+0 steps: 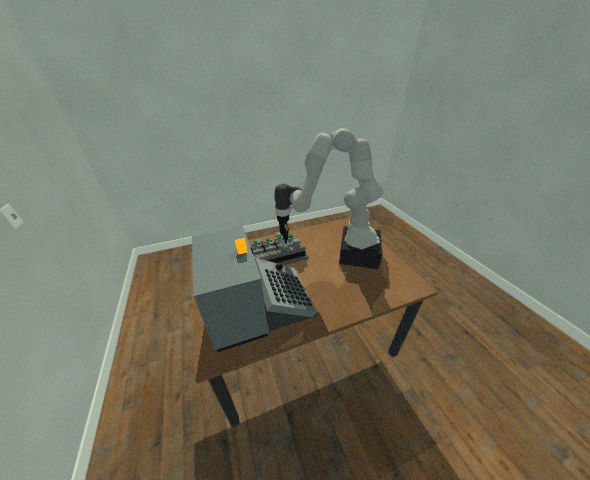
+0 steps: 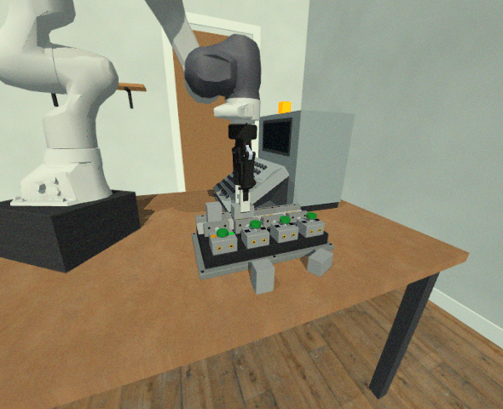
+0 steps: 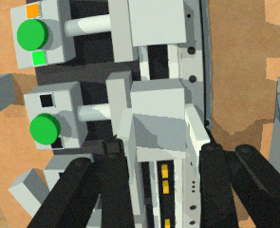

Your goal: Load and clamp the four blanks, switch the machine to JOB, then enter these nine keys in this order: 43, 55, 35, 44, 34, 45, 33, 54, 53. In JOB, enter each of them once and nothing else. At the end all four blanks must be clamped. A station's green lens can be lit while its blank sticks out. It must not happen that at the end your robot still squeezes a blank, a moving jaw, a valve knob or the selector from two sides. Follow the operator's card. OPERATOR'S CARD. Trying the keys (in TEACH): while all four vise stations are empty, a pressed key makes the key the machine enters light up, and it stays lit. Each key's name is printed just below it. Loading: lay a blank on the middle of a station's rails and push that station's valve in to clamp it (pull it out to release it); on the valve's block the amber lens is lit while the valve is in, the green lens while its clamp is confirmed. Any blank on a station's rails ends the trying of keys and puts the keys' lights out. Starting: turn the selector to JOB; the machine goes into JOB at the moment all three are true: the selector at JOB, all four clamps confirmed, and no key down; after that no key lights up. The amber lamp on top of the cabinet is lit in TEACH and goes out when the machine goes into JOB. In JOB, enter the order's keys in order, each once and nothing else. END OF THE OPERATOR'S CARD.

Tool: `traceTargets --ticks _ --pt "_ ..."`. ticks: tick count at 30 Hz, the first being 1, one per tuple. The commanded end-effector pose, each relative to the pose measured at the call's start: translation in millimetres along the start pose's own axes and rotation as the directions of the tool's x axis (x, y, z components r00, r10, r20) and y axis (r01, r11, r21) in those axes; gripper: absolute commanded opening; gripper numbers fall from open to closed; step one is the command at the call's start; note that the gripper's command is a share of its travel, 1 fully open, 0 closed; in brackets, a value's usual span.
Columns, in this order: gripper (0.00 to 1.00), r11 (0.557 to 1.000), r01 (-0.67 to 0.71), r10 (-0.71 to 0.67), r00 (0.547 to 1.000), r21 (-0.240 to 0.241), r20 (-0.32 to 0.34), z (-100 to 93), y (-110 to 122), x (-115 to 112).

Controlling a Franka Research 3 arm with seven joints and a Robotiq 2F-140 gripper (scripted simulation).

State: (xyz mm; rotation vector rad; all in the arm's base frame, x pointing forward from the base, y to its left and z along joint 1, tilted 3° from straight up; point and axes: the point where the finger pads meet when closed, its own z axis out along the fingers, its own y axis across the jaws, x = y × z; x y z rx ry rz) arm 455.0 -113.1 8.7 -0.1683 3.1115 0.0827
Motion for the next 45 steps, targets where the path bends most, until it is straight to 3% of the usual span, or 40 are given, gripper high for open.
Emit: traceTargets --ticks 1,45 --pt "0.0 1.0 -0.008 0.008 1.0 0.002 0.006 -0.8 -1 -2" --pt "0.0 1.0 -0.007 0.007 1.0 0.002 0.006 12.1 -2 -4"
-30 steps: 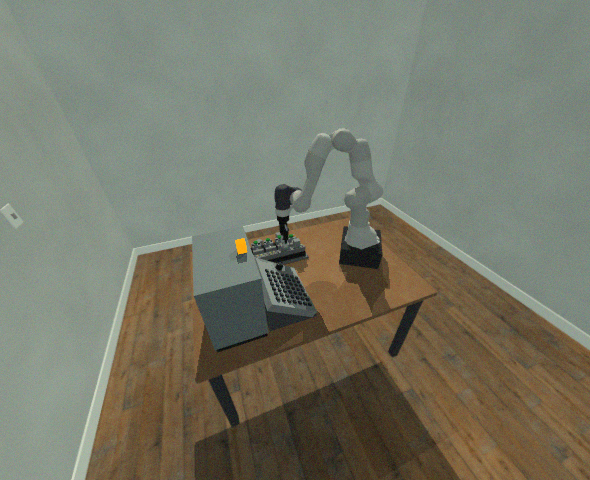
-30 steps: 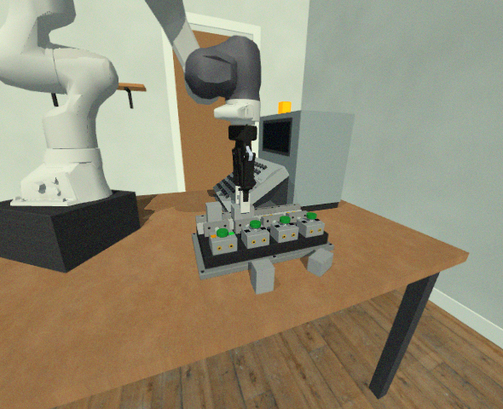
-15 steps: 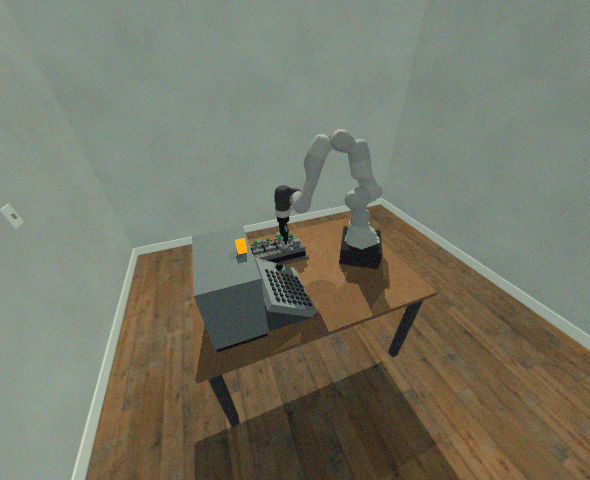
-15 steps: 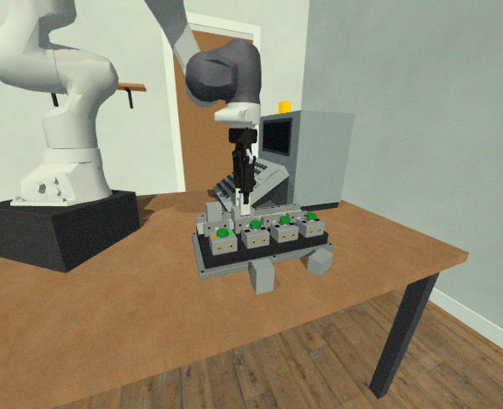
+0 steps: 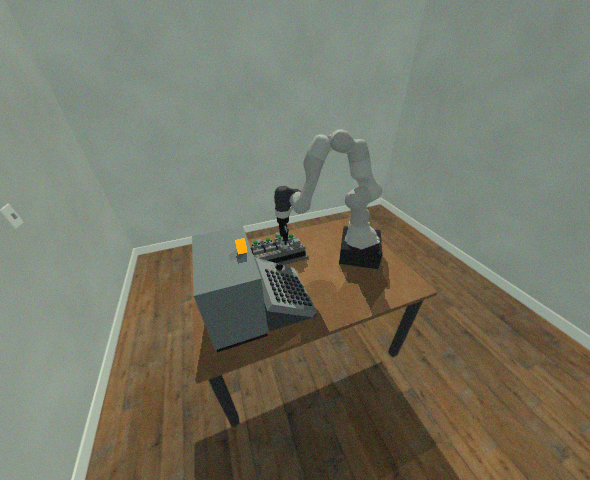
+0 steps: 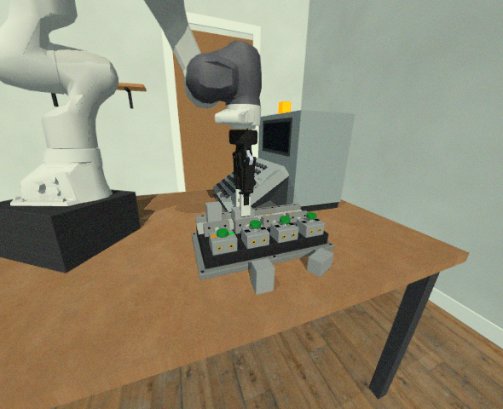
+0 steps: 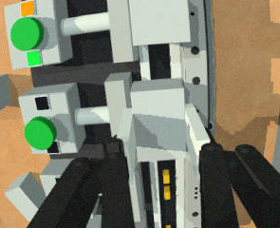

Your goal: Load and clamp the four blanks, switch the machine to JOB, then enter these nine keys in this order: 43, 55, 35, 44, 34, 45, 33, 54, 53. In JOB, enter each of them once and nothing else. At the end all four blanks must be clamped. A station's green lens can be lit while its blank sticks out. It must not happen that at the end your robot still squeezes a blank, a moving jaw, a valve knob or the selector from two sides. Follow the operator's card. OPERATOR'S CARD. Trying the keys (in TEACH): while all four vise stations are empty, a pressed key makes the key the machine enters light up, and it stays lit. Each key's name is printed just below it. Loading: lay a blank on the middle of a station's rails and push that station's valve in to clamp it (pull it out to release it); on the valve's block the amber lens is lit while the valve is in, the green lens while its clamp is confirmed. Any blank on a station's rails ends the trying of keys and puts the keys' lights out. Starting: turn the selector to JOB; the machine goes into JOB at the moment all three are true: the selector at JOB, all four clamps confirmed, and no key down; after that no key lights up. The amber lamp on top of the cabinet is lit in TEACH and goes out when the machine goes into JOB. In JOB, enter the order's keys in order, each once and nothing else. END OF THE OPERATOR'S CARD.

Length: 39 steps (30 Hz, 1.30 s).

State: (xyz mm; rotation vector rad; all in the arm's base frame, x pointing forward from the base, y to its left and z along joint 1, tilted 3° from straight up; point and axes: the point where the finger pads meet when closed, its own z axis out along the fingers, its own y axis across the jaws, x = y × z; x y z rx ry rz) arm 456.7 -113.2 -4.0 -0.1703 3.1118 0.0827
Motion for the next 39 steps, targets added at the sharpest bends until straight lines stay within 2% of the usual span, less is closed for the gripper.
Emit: traceTargets --ticks 1,36,37,39 --pt "0.0 1.0 -0.008 0.008 1.0 0.002 0.006 -0.6 -0.8 -2.5" --pt "0.0 1.0 -0.008 0.008 1.0 0.002 0.006 -0.6 -0.8 -2.5" --pt "0.4 1.0 -0.008 0.008 1.0 0.002 0.006 -0.6 -0.8 -2.5" --pt "0.4 1.0 -0.008 0.008 1.0 0.002 0.006 -0.6 -0.8 -2.5"
